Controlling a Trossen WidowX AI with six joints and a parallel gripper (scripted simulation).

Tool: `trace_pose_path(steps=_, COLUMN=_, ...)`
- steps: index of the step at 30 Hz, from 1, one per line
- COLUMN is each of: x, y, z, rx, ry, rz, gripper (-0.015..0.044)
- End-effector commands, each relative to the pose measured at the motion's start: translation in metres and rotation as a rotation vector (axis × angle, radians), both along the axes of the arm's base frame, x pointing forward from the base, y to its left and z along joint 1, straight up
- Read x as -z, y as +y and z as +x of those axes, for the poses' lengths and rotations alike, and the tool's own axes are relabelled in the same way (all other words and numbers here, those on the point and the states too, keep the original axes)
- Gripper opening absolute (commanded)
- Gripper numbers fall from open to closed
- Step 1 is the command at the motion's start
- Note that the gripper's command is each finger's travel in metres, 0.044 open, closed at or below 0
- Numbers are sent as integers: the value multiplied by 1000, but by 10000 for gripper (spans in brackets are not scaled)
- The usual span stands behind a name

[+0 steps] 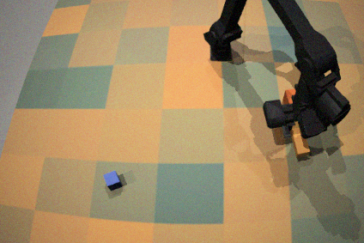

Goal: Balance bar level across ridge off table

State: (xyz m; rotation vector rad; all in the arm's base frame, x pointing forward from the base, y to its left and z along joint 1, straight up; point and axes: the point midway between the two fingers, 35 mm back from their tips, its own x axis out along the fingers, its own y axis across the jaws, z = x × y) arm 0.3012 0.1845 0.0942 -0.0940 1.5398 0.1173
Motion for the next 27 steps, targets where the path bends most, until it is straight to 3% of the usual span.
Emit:
trace_pose_path(steps=1, x=0, y=0, z=0, rx=0, ry=0, rz=0, gripper=168)
trace_pose_path(steps=27, x=0, y=0, z=0, rx=0, ry=0, rz=0, gripper=185)
